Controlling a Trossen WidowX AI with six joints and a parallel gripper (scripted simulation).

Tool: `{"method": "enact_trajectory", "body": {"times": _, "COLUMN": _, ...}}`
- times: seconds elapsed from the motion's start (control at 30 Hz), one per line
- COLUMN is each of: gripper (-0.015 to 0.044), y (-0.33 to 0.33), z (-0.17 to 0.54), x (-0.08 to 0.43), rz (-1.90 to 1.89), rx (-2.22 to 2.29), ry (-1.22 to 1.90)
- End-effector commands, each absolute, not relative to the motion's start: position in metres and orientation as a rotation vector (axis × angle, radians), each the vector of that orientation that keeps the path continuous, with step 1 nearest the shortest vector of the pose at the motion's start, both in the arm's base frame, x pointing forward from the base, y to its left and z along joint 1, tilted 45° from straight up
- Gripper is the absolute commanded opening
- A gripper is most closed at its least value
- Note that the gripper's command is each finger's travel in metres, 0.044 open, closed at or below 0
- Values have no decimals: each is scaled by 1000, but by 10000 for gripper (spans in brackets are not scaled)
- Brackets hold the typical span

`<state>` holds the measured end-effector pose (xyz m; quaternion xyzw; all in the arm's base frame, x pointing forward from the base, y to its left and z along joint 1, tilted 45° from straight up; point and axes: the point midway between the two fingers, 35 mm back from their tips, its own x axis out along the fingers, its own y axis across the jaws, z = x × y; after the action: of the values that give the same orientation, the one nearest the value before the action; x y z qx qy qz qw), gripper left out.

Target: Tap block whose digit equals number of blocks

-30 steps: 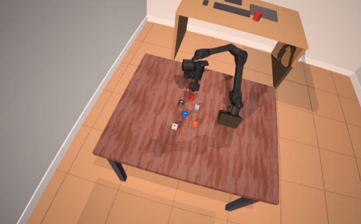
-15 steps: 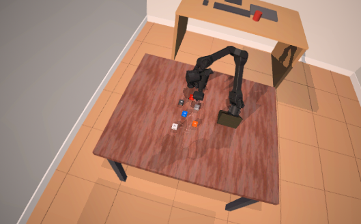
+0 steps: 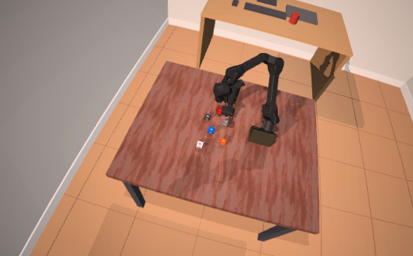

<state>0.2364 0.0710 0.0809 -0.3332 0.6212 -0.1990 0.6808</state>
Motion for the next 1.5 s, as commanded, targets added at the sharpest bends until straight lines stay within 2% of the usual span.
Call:
{"method": "enact_trajectory", "body": {"times": 0.0, "gripper": 400, "y": 71, "z": 80, "x": 236, "rz": -449, "rx": -740, "ry": 1394}}
{"method": "enact_trajectory", "body": {"times": 0.17, "gripper": 400, "y": 77, "z": 77, "x": 240, "rz": -449, "rx": -740, "ry": 1393}}
{"method": "enact_trajectory", "body": {"times": 0.4, "gripper": 400, "y": 131, "z": 33, "x": 274, "rz": -447, "rx": -736, "ry": 1391}}
{"method": "enact_trajectory", "body": {"times": 1.07, "gripper": 400, "y": 132, "z": 31, "x": 275, "rz": -447, "rx": -736, "ry": 1391}}
{"method": "enact_trajectory", "body": {"times": 1.13, "gripper": 400, "y": 138, "z": 25, "x": 265, "rz": -443, "rx": -734, "ry": 1392}}
{"method": "enact_trajectory", "body": {"times": 1.3, "gripper": 400, "y": 163, "z": -12, "x": 200, "rz": -442, "rx": -734, "ry": 1395}}
{"method": "enact_trajectory", "body": {"times": 1.47, "gripper": 400, "y": 163, "z": -14, "x": 197, "rz": -443, "rx": -734, "ry": 1395}}
